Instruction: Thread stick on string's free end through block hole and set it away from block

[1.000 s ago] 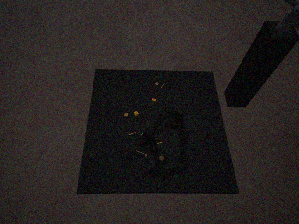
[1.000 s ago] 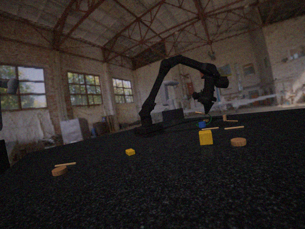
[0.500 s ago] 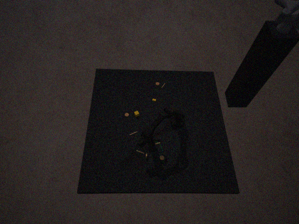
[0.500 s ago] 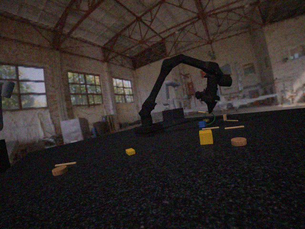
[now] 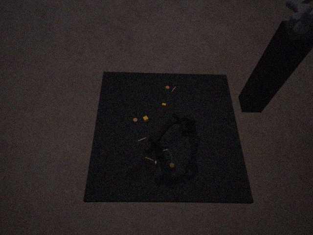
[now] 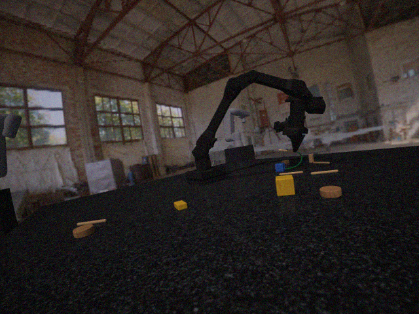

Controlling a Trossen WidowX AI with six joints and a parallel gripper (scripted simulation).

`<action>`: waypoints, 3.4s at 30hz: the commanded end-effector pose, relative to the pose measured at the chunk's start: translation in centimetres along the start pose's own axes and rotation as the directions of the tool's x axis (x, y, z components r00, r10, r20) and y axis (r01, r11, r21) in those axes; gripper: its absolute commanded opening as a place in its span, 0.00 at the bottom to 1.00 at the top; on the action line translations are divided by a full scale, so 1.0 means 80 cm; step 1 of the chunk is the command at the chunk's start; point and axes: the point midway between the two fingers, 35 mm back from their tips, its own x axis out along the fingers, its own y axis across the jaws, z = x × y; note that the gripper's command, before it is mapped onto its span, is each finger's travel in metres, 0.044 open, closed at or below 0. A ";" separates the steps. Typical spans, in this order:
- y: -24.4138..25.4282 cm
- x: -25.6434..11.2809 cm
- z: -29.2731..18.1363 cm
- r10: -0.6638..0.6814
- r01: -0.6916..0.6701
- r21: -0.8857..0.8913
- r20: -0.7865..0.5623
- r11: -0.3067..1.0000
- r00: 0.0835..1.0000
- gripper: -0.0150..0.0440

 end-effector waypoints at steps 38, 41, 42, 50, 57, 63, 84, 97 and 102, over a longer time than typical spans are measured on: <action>0.015 -0.016 -0.064 0.000 0.000 0.001 -0.086 1.000 0.996 0.25; 0.017 -0.017 -0.068 0.000 0.000 0.002 -0.092 1.000 0.996 0.25; 0.017 -0.017 -0.069 0.000 0.000 0.002 -0.094 1.000 0.996 0.25; 0.021 -0.020 -0.081 0.001 -0.001 -0.001 -0.110 1.000 0.994 0.25; 0.025 -0.023 -0.091 0.002 -0.002 -0.002 -0.124 1.000 0.992 0.25; 0.028 -0.025 -0.100 0.003 -0.003 -0.004 -0.135 1.000 0.991 0.25; 0.042 -0.032 -0.129 0.008 -0.010 -0.008 -0.177 1.000 0.984 0.25; 0.051 -0.036 -0.146 0.013 -0.016 -0.010 -0.204 1.000 0.979 0.25; 0.055 -0.037 -0.152 0.015 -0.018 -0.011 -0.215 1.000 0.976 0.25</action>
